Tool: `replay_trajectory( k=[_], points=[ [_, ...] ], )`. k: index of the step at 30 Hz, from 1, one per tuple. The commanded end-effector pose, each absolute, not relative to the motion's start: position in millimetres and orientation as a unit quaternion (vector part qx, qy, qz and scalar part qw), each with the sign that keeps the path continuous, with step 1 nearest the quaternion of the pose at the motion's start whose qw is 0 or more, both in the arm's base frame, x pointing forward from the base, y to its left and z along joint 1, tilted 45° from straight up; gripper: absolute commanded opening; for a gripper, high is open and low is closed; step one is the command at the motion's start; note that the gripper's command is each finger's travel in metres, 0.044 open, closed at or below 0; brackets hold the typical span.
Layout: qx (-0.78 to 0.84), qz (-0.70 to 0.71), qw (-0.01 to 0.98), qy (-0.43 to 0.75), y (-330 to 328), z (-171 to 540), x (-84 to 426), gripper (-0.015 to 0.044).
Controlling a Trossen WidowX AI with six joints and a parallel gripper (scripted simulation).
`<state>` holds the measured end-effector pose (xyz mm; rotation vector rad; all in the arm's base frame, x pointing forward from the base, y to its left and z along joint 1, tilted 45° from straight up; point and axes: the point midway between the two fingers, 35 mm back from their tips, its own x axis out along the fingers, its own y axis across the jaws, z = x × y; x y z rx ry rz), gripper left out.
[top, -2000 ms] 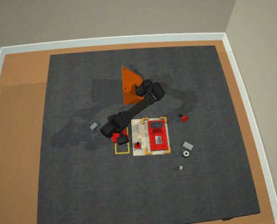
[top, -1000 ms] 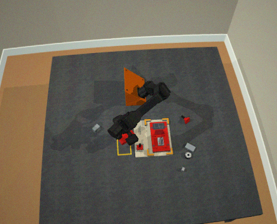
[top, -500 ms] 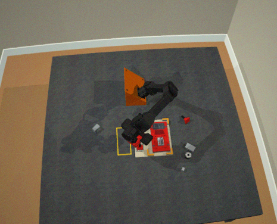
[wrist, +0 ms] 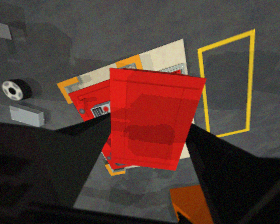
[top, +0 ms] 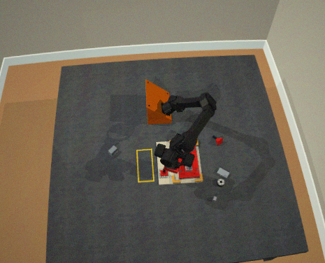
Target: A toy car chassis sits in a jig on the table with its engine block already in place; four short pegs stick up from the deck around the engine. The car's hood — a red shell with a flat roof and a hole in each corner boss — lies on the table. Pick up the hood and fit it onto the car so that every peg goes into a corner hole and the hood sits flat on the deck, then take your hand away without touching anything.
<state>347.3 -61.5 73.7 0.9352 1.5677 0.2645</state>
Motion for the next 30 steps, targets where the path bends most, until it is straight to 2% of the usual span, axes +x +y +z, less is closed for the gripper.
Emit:
replay_trajectory(
  k=[1,15,30],
  points=[
    [0.374,0.154,0.623,0.669,-45.5,88.0,346.8,0.0000],
    [0.281,0.260,0.669,0.637,-1.7,127.4,341.2,0.0000],
    [0.279,0.262,0.670,0.636,17.2,108.9,342.3,0.0000]
  ],
)
